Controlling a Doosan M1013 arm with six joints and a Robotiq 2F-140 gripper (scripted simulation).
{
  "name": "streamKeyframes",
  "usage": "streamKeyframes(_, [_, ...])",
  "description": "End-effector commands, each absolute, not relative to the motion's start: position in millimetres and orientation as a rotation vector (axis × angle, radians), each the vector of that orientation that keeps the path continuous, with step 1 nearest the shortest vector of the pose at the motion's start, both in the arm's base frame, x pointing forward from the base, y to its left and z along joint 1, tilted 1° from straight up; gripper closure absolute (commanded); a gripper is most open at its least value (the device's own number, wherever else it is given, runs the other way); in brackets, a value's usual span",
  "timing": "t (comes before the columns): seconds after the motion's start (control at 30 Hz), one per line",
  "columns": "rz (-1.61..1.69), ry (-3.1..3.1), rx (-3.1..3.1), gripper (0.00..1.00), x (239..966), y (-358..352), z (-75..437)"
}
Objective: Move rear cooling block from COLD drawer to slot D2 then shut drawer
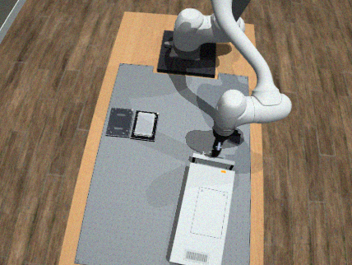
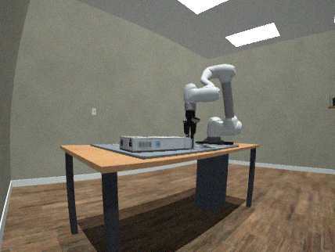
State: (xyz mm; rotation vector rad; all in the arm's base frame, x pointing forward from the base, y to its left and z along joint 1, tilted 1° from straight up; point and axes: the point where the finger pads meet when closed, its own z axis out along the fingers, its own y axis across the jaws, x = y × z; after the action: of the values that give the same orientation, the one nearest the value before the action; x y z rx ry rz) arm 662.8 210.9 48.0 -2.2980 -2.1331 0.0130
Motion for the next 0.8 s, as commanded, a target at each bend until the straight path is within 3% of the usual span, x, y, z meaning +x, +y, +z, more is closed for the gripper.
streamKeyframes(0.0, [0.010,-2.133,-2.298,0.66,658.5,211.5,49.0])
streamKeyframes(0.77, [0.010,-2.133,-2.298,0.66,636.2,213.2,49.2])
